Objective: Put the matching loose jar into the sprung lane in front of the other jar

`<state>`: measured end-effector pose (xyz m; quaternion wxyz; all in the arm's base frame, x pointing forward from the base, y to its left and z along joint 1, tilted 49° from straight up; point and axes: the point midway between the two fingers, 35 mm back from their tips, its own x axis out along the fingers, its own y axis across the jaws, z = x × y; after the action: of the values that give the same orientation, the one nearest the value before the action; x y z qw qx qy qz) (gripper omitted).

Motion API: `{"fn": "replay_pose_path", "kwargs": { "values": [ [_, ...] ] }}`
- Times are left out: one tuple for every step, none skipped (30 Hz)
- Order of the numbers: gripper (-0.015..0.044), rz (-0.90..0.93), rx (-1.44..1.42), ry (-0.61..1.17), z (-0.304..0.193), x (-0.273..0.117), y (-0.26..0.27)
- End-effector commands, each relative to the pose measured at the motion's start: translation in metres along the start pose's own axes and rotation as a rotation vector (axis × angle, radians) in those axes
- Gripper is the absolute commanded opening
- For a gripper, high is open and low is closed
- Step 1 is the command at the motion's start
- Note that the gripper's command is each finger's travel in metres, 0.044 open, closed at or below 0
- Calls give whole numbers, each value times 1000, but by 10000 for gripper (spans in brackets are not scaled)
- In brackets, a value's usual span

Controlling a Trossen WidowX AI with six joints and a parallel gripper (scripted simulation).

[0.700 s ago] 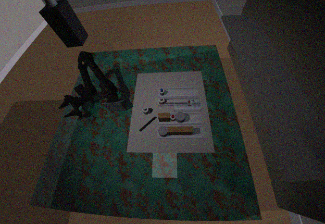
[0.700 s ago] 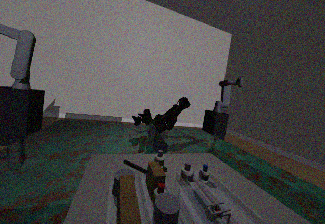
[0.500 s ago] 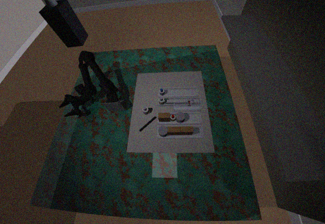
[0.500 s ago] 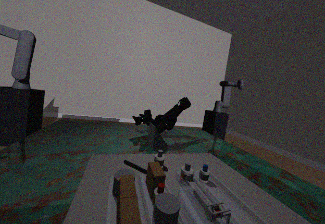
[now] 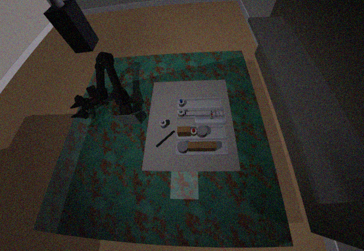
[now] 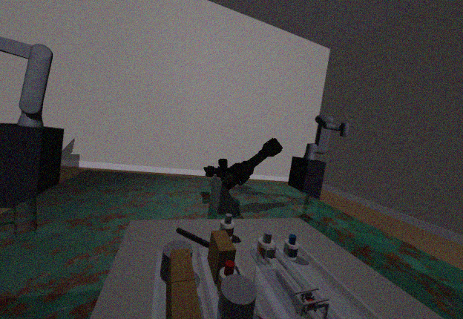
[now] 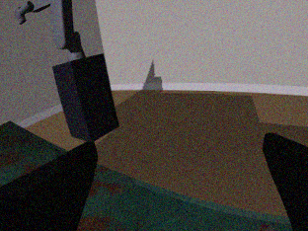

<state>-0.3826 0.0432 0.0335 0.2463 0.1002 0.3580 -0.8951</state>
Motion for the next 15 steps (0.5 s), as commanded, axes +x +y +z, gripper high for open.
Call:
{"fn": "replay_pose_path", "kwargs": {
  "values": [
    [440, -76, 54, 24, 0, -11, -36],
    [440, -94, 68, 30, 0, -14, -44],
    [440, -112, 81, 37, 0, -18, -52],
    [440, -129, 95, 42, 0, -21, -60],
    [440, -147, 108, 48, 0, -25, -68],
    [440, -165, 122, 54, 0, -29, -76],
    [440, -183, 135, 59, 0, -34, -83],
    [440, -201, 148, 64, 0, -38, -91],
    [440, -219, 161, 69, 1, -43, -99],
    [440, -238, 175, 74, 1, -48, -107],
    [440, -258, 189, 78, 2, -53, -114],
    [440, -278, 203, 83, 2, -59, -122],
    [440, -297, 216, 87, 3, -65, -130],
    [440, -317, 230, 91, 4, -71, -137],
    [440, -337, 244, 95, 5, -77, -144]
  ]
}}
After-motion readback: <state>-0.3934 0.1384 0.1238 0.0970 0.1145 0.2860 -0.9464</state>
